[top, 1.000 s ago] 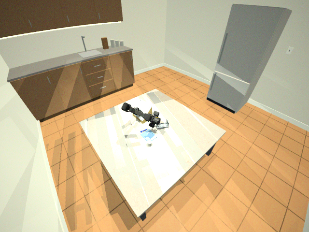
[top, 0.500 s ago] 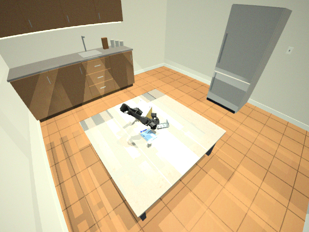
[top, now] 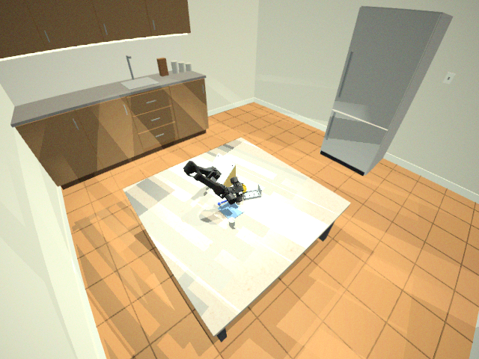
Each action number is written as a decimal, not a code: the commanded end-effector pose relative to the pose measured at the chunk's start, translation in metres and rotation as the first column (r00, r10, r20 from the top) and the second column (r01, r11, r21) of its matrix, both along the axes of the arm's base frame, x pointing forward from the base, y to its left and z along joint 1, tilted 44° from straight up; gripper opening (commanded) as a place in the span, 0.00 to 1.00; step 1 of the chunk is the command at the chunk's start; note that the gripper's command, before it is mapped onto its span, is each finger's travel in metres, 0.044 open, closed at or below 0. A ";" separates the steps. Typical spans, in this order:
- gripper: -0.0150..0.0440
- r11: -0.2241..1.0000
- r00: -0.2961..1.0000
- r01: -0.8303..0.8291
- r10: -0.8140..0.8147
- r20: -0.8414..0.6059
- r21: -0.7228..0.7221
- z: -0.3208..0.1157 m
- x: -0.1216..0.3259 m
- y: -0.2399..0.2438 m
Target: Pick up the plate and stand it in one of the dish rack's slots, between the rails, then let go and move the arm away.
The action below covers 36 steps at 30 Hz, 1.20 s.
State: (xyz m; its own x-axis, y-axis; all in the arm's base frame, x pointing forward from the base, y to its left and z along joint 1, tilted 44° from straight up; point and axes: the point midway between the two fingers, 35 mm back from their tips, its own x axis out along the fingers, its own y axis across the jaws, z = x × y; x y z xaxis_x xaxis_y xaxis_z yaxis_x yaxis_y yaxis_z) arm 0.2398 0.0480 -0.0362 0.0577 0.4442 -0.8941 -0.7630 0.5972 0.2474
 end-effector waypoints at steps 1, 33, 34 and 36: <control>0.25 0.997 0.995 -0.060 0.057 0.086 0.039 0.001 0.000 -0.003; 0.25 0.922 0.687 -0.385 0.318 0.653 -0.045 0.016 0.000 -0.027; 0.25 0.922 0.687 -0.385 0.318 0.653 -0.045 0.016 0.000 -0.027; 0.25 0.922 0.687 -0.385 0.318 0.653 -0.045 0.016 0.000 -0.027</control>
